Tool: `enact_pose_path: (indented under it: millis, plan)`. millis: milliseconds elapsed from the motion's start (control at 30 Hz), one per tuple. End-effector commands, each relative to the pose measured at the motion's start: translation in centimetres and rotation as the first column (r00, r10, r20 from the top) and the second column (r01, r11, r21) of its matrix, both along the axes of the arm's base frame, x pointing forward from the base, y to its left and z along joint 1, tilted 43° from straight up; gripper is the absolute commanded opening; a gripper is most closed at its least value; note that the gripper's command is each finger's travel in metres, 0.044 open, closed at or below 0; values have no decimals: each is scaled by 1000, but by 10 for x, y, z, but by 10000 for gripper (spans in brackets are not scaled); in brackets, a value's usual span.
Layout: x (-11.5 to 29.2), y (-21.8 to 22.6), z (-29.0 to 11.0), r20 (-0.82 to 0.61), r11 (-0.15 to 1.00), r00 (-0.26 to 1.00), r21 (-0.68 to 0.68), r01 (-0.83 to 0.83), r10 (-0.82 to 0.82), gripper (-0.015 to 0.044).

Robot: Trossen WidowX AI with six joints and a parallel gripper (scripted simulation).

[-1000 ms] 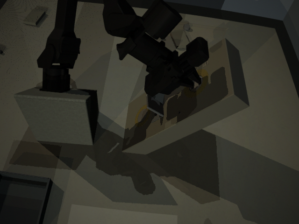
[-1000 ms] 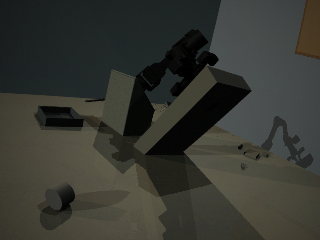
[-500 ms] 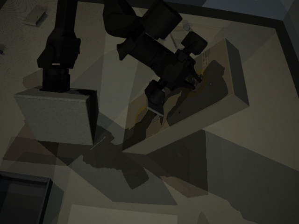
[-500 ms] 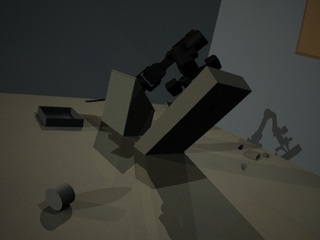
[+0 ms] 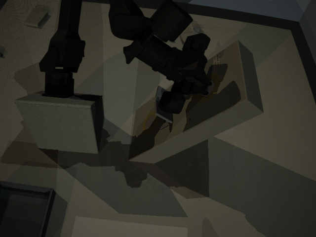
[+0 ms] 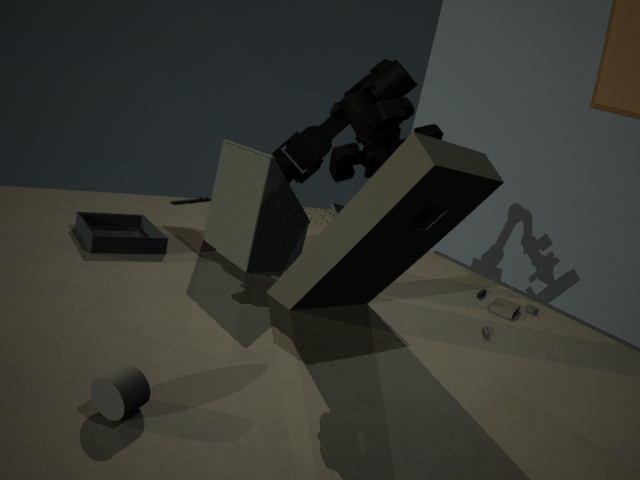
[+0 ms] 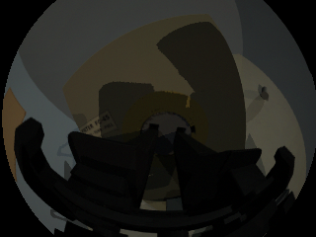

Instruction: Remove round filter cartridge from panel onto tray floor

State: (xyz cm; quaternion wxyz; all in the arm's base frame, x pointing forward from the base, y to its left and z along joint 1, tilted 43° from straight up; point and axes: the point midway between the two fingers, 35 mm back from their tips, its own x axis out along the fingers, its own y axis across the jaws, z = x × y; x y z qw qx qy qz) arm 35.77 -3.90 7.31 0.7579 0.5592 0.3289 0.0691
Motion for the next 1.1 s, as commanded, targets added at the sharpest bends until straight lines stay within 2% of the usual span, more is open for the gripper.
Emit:
enact_pose_path:
  millis: [0, 400, 600, 1067]
  plan:
    - [5, 3, -3, 62, 990, 996, -129, -62, 70, 0]
    - [4, 3, -3, 194, 875, 939, -452, -173, 285, 0]
    - [-1, -2, 0, 177, 895, 950, -414, -166, 258, 0]
    - [-56, -35, 30, 157, 921, 963, -360, -151, 219, 0]
